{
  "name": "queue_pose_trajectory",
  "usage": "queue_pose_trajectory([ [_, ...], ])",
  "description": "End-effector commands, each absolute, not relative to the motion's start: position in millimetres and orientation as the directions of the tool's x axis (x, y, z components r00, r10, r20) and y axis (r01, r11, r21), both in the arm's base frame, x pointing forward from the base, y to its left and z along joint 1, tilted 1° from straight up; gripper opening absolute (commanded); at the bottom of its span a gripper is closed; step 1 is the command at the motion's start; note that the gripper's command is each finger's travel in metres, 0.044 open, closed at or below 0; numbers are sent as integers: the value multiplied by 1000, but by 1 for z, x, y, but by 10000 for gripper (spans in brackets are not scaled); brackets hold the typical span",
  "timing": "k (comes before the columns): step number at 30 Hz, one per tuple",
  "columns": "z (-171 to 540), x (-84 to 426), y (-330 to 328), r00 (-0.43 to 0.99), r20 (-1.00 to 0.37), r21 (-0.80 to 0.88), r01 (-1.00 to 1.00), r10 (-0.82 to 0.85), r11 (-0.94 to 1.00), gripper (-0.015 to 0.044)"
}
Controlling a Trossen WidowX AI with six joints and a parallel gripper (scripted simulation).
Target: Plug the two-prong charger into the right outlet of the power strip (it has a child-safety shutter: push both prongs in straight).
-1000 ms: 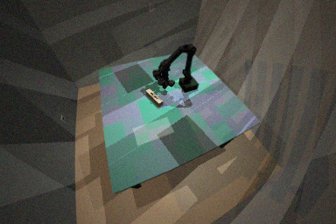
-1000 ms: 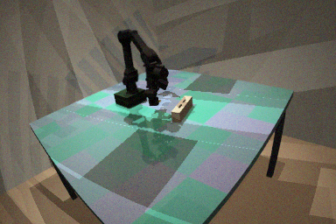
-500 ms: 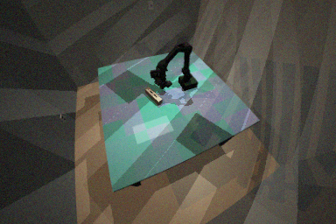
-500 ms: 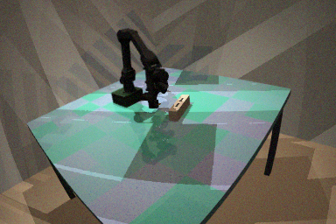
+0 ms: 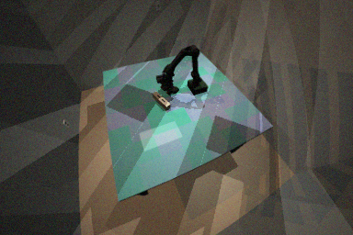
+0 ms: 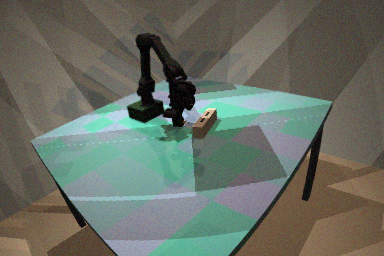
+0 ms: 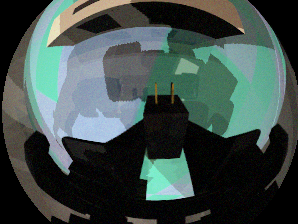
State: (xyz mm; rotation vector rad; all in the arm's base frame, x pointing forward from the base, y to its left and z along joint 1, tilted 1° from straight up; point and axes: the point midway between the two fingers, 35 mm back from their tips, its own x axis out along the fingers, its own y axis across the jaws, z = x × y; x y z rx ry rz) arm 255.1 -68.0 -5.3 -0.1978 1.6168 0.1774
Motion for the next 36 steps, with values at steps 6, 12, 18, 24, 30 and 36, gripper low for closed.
queue_pose_trajectory([
  [6,-7,268,-67,-48,-999,-4,-218,-15,976,0],
  [12,-8,276,-66,-48,-999,-4,-211,-15,978,0],
  [18,-9,283,-65,-47,-999,-4,-203,-14,979,0],
  [24,-10,290,-64,-47,-999,-4,-195,-13,981,0],
  [30,-11,298,-63,-46,-999,-4,-187,-13,982,0],
  [36,-13,305,-61,-46,-999,-3,-179,-12,984,0],
])
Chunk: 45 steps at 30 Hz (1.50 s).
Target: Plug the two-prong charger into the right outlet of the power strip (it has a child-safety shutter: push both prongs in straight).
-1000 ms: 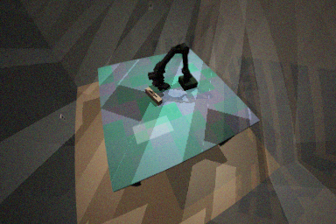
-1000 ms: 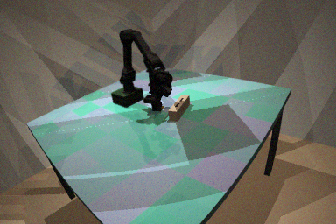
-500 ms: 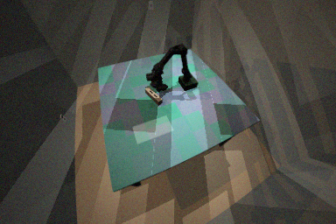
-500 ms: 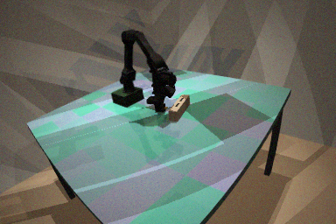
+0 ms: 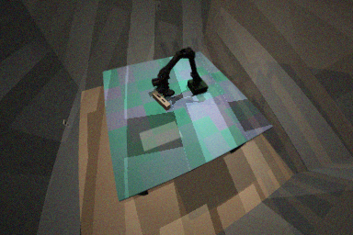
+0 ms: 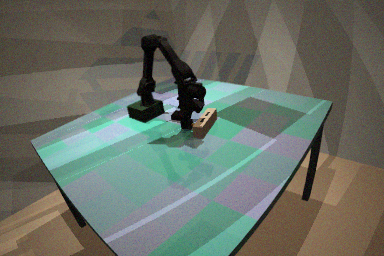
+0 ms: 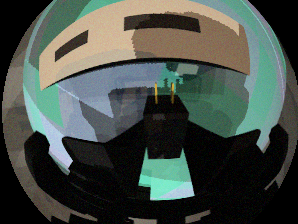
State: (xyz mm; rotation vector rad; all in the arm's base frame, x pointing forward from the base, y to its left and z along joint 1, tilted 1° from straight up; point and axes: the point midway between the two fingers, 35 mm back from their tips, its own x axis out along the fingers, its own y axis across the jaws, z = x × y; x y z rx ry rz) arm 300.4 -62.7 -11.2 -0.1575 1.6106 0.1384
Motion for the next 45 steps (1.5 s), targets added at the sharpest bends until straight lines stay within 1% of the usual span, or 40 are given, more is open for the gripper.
queue_pose_trajectory([
  [1,-13,306,-61,-46,-999,-3,-178,-12,984,0],
  [45,-13,315,-58,-45,-999,-3,-176,-11,984,0],
])
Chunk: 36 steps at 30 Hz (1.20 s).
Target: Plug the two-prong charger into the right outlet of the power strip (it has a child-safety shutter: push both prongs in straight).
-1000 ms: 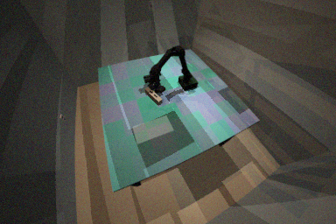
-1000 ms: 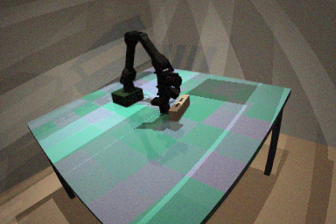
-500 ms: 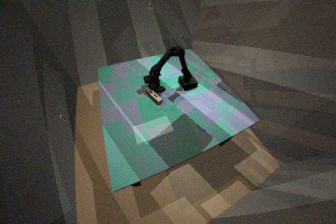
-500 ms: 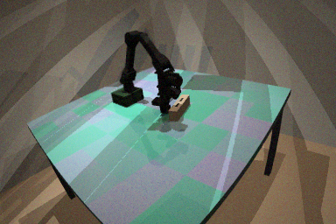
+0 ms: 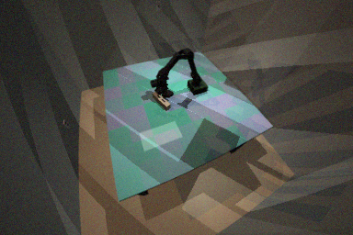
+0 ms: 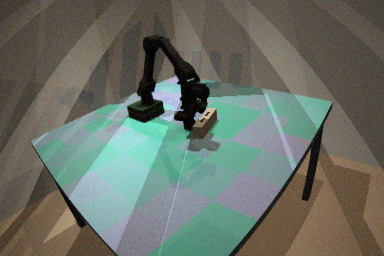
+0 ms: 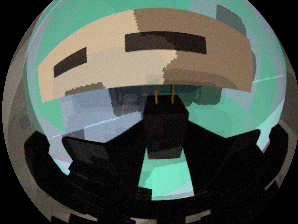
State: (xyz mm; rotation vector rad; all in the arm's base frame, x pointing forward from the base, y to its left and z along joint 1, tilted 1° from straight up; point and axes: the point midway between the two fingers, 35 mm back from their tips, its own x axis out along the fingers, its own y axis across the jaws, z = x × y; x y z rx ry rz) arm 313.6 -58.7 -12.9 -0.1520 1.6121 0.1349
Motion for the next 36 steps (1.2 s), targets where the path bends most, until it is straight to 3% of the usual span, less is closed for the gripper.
queue_pose_trajectory([
  [1,-13,315,-58,-45,-999,-3,-176,-11,984,0],
  [36,-13,318,-57,-45,-999,-3,-176,-11,984,0],
])
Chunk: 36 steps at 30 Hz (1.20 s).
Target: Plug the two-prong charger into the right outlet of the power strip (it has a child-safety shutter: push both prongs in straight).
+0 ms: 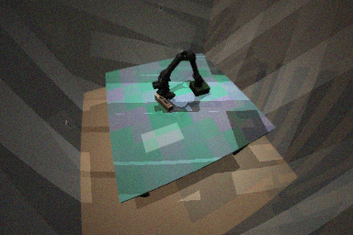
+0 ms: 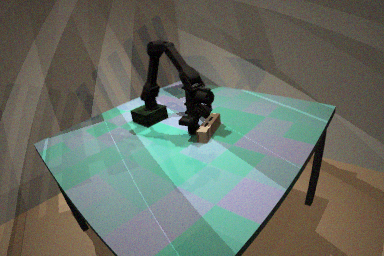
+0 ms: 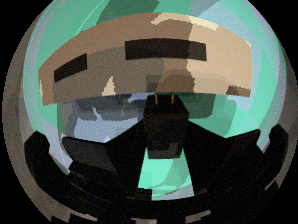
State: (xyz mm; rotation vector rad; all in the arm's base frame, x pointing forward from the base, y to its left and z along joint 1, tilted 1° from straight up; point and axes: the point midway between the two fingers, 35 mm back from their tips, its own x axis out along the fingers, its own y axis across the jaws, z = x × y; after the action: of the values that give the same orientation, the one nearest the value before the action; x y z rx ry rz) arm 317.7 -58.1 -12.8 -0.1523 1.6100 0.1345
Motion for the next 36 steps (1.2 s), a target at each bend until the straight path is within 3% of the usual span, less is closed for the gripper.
queue_pose_trajectory([
  [1,-13,318,-57,-45,-999,-3,-176,-11,984,0],
  [36,-12,329,-56,-44,-999,-3,-176,-11,984,0],
])
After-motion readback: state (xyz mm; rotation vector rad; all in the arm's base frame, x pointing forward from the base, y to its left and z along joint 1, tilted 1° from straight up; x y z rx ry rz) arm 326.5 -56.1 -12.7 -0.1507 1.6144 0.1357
